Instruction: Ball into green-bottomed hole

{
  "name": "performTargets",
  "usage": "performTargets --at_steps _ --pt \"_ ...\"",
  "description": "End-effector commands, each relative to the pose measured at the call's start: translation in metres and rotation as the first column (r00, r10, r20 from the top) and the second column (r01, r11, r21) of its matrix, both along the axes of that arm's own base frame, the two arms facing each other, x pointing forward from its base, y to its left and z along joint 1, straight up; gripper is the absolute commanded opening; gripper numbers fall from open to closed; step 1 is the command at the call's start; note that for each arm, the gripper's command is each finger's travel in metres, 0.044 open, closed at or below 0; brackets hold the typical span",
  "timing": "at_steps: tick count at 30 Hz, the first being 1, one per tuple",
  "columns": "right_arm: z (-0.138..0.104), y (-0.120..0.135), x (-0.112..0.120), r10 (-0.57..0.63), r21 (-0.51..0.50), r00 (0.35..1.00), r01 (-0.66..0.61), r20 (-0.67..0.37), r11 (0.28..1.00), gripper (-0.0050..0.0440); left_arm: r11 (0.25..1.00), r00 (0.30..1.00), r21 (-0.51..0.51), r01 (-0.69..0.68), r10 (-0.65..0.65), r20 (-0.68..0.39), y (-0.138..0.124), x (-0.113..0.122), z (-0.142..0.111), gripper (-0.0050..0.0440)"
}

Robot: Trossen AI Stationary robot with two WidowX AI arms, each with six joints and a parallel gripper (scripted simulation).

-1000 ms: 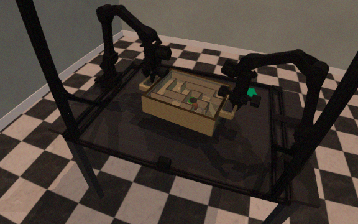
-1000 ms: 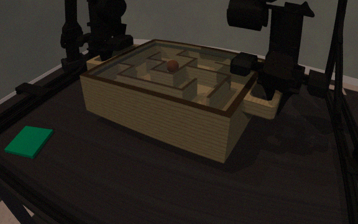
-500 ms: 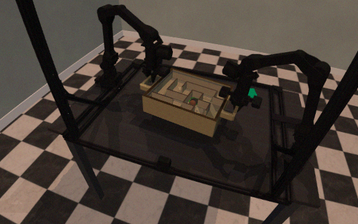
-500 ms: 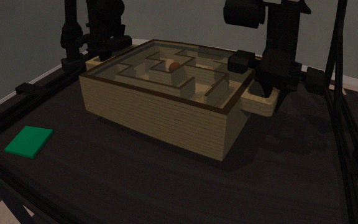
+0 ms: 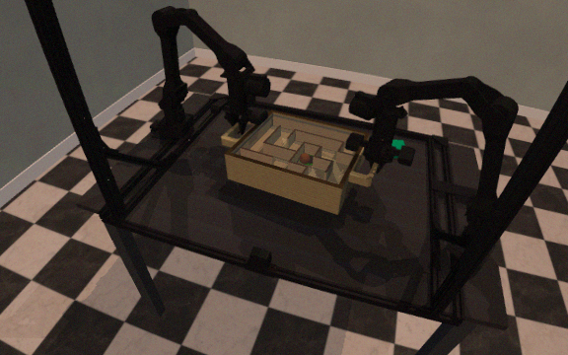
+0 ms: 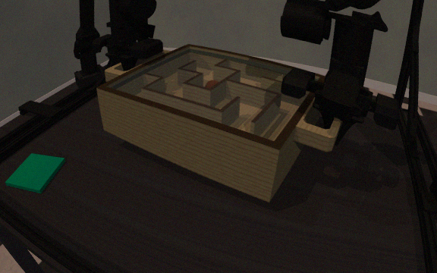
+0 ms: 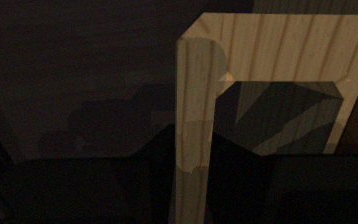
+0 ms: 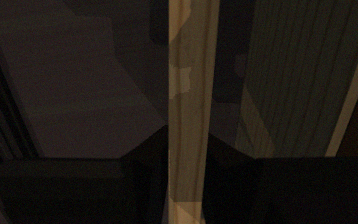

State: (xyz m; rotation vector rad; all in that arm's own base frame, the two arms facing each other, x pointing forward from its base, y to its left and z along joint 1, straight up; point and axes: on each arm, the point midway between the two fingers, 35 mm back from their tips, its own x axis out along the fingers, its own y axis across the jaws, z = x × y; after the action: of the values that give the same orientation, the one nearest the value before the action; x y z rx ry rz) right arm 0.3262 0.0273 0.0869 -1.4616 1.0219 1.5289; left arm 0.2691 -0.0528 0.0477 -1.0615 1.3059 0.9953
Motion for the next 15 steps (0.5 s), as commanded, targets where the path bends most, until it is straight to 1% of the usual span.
performTargets --at_steps 1,5,9,12,15 --pt "-0.0054 -0.0001 -0.001 0.001 0.01 1.0 -0.002 0.027 1.0 0.002 1.0 1.0 0.007 -0.001 0.001 -0.025 -0.0002 0.0007 0.0072 0.002" --pt "-0.0111 0.0002 -0.0022 0.002 0.005 0.998 -0.002 0.058 1.0 0.002 1.0 0.999 0.029 0.0 0.002 -0.047 -0.0011 0.0016 0.0136 0.002" --pt "-0.0066 0.0014 -0.0019 0.003 -0.025 0.999 -0.002 0.05 1.0 0.002 0.999 1.0 0.05 -0.001 0.002 -0.023 -0.002 0.0007 0.01 0.002" --pt "-0.0048 0.0014 -0.0014 0.003 -0.025 0.999 -0.002 0.041 1.0 0.002 0.999 1.0 0.044 -0.001 0.002 -0.016 -0.0017 0.0005 0.008 0.002" --pt "-0.0053 0.0001 -0.0009 0.002 0.008 1.0 -0.002 0.027 1.0 0.002 1.0 1.0 0.009 -0.001 0.001 -0.024 -0.0003 0.0007 0.0069 0.002"
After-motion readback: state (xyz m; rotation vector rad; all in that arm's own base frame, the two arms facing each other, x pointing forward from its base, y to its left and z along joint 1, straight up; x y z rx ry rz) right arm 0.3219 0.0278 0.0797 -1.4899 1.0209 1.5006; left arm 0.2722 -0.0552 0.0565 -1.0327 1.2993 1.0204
